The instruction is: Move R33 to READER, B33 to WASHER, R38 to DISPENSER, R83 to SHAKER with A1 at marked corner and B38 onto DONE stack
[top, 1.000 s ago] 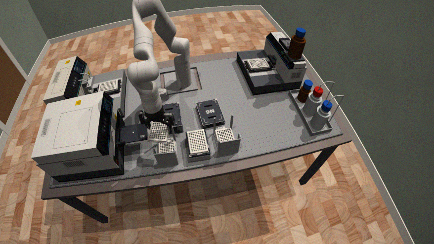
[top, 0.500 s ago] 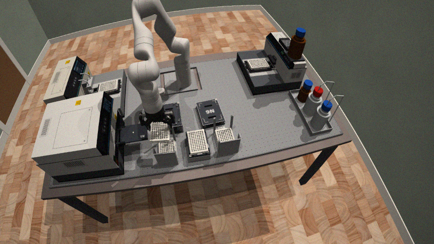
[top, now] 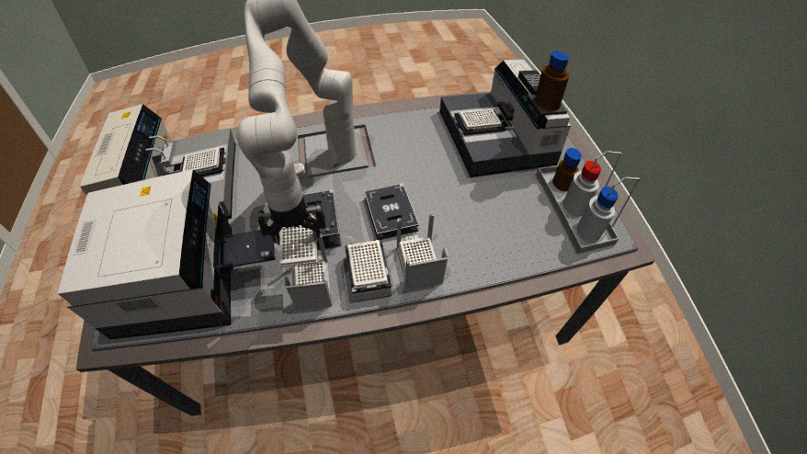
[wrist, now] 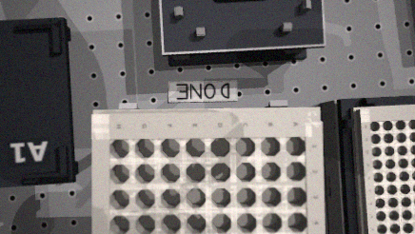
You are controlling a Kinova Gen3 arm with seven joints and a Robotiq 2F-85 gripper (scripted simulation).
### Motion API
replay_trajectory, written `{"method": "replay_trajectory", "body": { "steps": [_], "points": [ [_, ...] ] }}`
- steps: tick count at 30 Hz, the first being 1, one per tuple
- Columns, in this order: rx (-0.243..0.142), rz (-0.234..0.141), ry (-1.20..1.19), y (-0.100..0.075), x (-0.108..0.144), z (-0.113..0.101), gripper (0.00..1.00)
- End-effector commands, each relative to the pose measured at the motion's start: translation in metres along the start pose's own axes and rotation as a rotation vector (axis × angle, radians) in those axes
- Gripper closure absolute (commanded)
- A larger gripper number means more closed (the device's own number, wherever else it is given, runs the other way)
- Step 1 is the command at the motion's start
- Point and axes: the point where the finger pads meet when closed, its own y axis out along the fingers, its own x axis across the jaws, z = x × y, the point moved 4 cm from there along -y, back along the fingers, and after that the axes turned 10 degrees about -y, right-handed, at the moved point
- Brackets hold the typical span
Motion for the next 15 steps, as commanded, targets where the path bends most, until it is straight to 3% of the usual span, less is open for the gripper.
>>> {"method": "replay_trajectory", "body": {
  "steps": [1, 15],
  "points": [
    [-0.002, 0.002, -0.007, -0.001, -0.001, -0.001, 0.06],
    [-0.001, 0.008, -0.002, 0.015, -0.004, 0.0, 0.06]
  ]
}}
